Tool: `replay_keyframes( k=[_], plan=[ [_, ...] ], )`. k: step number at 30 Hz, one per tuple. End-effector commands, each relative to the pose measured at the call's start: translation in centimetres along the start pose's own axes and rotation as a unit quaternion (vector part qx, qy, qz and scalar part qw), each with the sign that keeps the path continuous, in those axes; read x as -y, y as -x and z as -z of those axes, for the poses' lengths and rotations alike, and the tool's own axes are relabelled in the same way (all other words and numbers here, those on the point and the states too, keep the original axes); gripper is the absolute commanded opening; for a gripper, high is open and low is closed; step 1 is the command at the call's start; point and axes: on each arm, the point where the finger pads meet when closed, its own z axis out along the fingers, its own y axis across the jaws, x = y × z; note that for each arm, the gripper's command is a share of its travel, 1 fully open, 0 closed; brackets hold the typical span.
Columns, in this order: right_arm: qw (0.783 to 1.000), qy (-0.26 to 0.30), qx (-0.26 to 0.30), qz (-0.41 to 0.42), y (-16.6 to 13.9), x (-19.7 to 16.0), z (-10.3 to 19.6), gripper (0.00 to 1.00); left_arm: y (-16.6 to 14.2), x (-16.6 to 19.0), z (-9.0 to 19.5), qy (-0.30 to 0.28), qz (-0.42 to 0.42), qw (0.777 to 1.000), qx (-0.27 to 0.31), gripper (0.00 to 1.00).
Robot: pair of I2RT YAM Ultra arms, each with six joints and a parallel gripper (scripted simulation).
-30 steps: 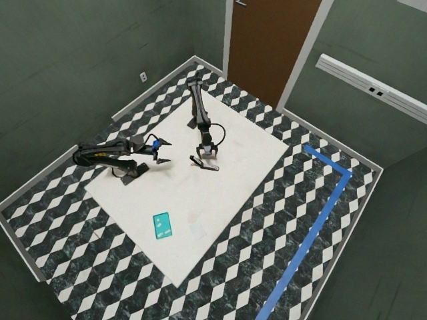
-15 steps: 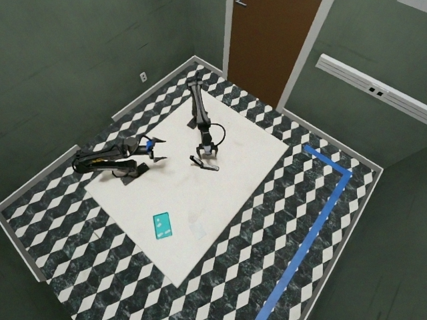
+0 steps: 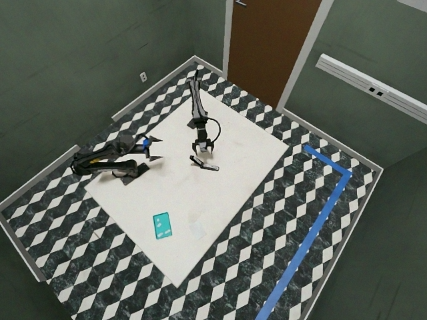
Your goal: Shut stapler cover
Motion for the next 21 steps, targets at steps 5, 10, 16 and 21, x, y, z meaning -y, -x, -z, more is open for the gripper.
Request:
replay_keyframes(
  k=[5, 10, 16, 21],
  plan=[
    [1.000, 0.018, 0.019, 0.000, 4.0, -1.6, 6.0, 1.00, 2.0, 4.7, 5.1, -0.044, -0.059, 0.997, 0.023, 1.00],
    [0.999, 0.034, 0.034, -0.001, 5.5, -2.2, 7.9, 1.00, 2.7, 5.0, 5.4, -0.042, -0.060, 0.997, 0.037, 1.00],
    [0.998, 0.045, 0.042, -0.003, 6.1, -2.7, 8.1, 1.00, 2.7, 4.9, 5.4, -0.042, -0.059, 0.997, 0.037, 1.00],
    [0.998, 0.045, 0.042, -0.003, 6.1, -2.7, 8.1, 1.00, 2.7, 4.9, 5.4, -0.042, -0.059, 0.997, 0.037, 1.00]
  ],
)
